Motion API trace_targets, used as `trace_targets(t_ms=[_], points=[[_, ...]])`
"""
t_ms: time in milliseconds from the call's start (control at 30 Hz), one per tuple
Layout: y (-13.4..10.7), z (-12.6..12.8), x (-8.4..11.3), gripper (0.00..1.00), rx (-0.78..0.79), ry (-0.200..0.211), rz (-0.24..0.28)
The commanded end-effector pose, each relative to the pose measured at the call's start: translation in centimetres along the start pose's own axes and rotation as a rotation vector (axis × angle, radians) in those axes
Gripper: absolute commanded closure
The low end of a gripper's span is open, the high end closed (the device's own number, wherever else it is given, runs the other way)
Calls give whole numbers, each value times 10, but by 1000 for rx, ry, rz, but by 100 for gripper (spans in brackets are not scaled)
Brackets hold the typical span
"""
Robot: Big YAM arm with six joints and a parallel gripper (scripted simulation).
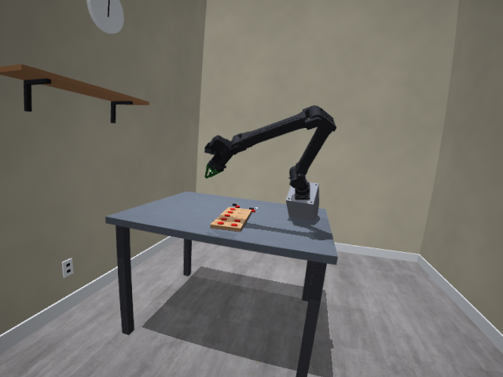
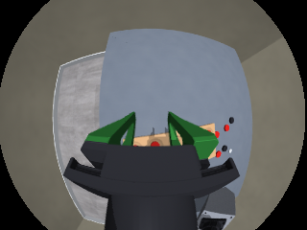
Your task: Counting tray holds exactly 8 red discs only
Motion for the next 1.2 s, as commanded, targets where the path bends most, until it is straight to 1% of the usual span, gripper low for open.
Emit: trace_targets(t_ms=[0, 33, 67, 133, 267, 300, 367, 400, 467, 500, 533, 567, 633, 700, 733, 767, 833, 867, 933, 1000, 1033, 1100, 1167], points=[[35, 13, 11, 54, 74, 29, -91], [21, 12, 5, 54, 72, 30, -63], [12, 8, 2, 54, 67, 25, -45], [11, 6, 2, 54, 64, 20, -38], [14, 8, 3, 54, 66, 22, -45], [63, 13, 32, 54, 163, -11, -209], [62, 12, 29, 54, 161, -9, -201], [60, 9, 23, 54, 157, -11, -188], [55, 16, 16, 54, 165, 4, -170], [35, 7, 8, 54, 153, -7, -130], [31, 5, 7, 54, 150, -10, -123], [85, 14, 44, 54, 251, -52, -302], [85, 14, 42, 54, 251, -48, -297], [81, 12, 33, 54, 248, -47, -276], [79, 17, 29, 54, 254, -35, -267], [65, 11, 22, 54, 247, -40, -238], [65, 11, 22, 54, 247, -40, -238], [108, 16, 59, 54, 339, -102, -396], [108, 16, 58, 54, 340, -97, -393], [105, 12, 46, 54, 335, -98, -367], [102, 18, 42, 54, 341, -85, -359], [78, 6, 30, 54, 329, -93, -309], [76, 5, 29, 54, 324, -99, -294]])
Point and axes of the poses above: the point where the finger pads meet when closed, its own x axis back along the fingers, its own z axis across the jaws, y = z × x, the point moved 7 cm from there along x, back along the fingers, and after that the axes turned 14 degrees about x, right-handed, at the moved point
